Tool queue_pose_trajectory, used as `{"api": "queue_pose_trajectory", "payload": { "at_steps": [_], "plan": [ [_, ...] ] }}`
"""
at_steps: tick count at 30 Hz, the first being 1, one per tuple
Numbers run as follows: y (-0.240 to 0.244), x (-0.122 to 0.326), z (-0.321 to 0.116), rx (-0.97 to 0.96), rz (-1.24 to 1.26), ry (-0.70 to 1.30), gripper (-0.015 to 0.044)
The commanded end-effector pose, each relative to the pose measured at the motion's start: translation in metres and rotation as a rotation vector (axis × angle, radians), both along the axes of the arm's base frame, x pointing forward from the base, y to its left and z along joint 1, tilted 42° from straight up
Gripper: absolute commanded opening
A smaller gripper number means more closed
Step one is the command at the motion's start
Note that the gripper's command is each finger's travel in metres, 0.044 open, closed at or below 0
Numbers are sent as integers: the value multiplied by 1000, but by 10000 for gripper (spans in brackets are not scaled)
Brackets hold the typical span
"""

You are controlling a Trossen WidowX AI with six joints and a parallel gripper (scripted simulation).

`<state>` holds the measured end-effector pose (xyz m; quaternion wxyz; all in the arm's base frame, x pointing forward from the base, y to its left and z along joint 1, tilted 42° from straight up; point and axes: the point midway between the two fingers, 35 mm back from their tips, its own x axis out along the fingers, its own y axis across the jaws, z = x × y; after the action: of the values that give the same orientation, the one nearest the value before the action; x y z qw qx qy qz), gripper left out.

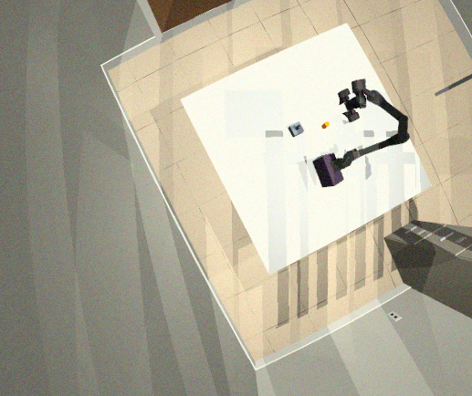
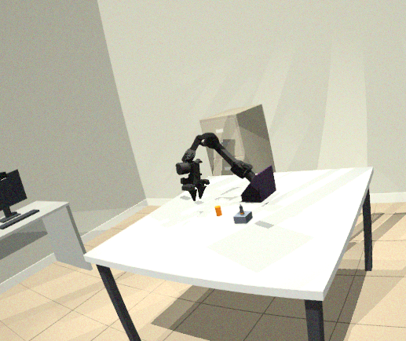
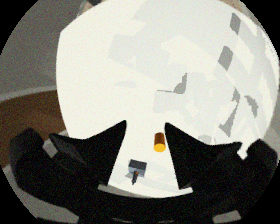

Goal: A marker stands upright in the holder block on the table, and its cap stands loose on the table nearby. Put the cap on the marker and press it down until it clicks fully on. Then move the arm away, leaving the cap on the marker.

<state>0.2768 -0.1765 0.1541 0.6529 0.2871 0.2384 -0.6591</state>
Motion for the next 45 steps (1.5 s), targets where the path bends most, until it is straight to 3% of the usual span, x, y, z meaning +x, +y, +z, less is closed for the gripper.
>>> {"api": "queue_pose_trajectory", "payload": {
  "at_steps": [1,5,45],
  "plan": [
    [49,-11,-36,82,139,269,258],
    [78,-22,-52,109,215,425,258],
    [30,-32,-111,108,214,425,258]
  ]
}}
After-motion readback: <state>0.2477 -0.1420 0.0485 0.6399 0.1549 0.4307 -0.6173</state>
